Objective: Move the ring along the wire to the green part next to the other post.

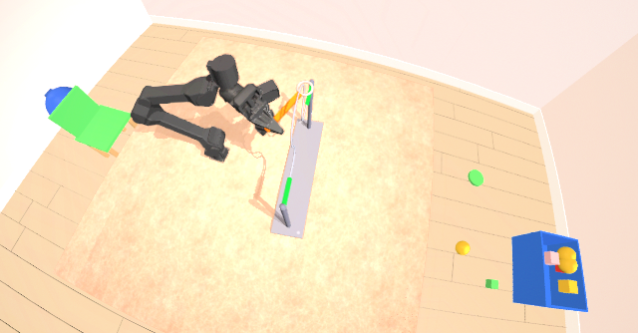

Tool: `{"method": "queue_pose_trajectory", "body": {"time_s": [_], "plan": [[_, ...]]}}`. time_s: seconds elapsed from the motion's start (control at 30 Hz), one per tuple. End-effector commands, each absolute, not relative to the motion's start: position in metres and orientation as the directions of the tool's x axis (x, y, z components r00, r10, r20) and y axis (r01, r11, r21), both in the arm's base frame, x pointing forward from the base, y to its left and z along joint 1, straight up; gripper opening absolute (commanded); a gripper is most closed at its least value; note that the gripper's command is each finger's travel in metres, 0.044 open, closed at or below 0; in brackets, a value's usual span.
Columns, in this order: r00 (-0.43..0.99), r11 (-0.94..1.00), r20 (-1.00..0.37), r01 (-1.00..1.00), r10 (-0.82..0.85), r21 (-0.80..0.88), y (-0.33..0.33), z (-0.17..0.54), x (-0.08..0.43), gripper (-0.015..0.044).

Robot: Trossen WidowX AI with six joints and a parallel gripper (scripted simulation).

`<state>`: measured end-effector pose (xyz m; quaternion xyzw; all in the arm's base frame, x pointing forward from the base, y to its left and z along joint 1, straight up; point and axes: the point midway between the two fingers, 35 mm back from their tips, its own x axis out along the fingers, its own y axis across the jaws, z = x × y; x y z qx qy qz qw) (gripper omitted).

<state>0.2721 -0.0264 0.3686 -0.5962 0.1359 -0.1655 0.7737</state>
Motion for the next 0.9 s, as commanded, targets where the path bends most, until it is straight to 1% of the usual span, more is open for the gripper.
{"method": "queue_pose_trajectory", "body": {"time_s": [0.0,0.87], "plan": [[0.906,0.179,0.022,0.107,-0.423,-0.978,-0.028,0.371,0.27,-0.015],[0.9,-0.168,0.196,0.14,-0.389,-0.976,-0.029,0.382,0.27,-0.015]]}}
